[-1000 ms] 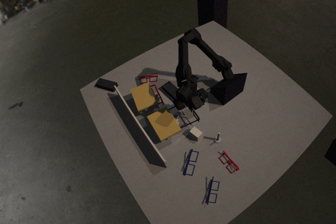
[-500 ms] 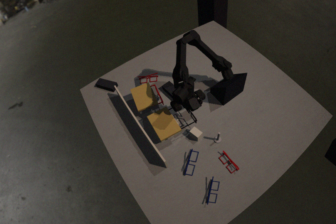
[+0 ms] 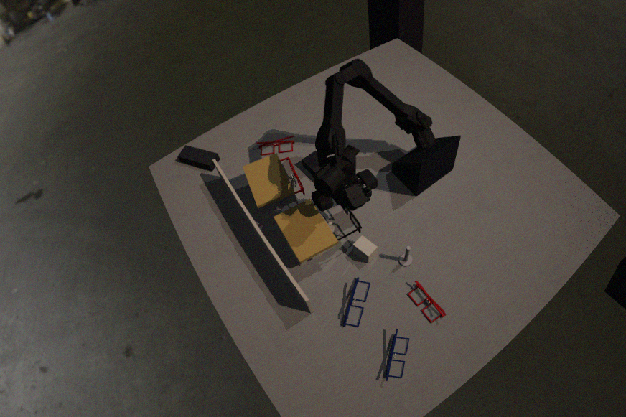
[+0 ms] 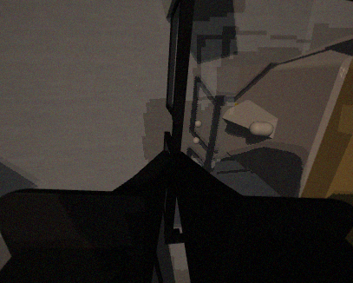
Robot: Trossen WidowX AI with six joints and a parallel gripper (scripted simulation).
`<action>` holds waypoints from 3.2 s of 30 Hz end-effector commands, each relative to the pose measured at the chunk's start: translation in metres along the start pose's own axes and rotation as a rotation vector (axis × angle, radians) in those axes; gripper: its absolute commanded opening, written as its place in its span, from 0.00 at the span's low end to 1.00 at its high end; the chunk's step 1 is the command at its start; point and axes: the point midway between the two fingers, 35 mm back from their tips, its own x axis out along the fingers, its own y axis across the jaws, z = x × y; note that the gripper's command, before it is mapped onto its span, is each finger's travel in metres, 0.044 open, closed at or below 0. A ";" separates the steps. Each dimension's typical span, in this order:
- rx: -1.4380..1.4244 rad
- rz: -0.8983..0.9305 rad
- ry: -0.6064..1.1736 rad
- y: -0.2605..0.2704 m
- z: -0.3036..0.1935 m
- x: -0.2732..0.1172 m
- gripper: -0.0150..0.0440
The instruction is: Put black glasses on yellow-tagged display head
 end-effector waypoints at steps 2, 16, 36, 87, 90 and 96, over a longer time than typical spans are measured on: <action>-0.005 -0.002 0.006 -0.008 -0.001 0.001 0.25; -0.005 -0.003 0.006 -0.026 -0.001 0.003 0.25; -0.004 -0.004 0.006 -0.047 -0.001 0.006 0.25; 0.000 0.002 0.003 -0.047 -0.001 0.011 0.44; -0.003 0.026 0.017 -0.048 0.001 0.005 0.44; -0.014 0.098 0.069 -0.051 0.002 -0.016 0.44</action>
